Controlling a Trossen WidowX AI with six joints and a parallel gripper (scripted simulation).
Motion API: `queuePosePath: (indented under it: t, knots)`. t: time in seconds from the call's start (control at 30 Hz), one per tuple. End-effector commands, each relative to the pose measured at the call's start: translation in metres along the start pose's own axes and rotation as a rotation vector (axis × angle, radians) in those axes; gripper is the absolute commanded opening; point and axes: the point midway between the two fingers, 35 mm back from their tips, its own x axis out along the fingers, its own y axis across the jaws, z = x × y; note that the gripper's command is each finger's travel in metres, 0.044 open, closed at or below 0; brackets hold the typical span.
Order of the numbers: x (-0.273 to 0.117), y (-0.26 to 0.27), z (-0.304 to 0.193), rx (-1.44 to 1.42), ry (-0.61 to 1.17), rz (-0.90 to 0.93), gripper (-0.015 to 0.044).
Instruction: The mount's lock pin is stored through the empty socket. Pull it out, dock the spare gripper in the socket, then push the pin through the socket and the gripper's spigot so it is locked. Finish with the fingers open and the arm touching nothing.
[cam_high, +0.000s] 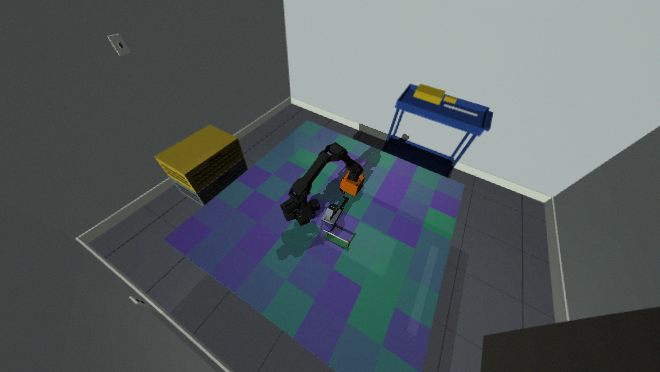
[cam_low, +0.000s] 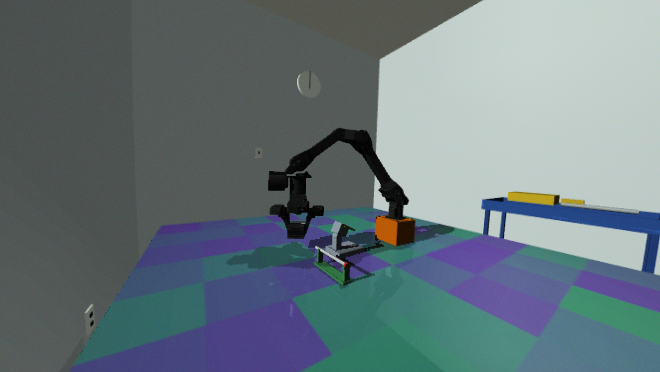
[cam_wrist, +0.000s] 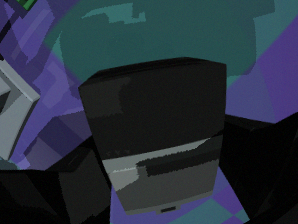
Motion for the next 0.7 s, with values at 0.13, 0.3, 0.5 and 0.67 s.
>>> queuePosePath:
  t: [0.13, 0.3, 0.5, 0.67]
  knots:
    - [-0.0011, 0.0013, -0.0013, -0.184, 0.001, -0.002, 0.0000]
    - [-0.0013, 0.0022, -0.0020, -0.307, 0.001, -0.002, 0.0000]
    - [-0.0016, 0.0034, -0.0028, -0.455, 0.001, -0.002, 0.0000]
    - [-0.0019, 0.0044, -0.0035, -0.578, 0.002, -0.002, 0.0000]
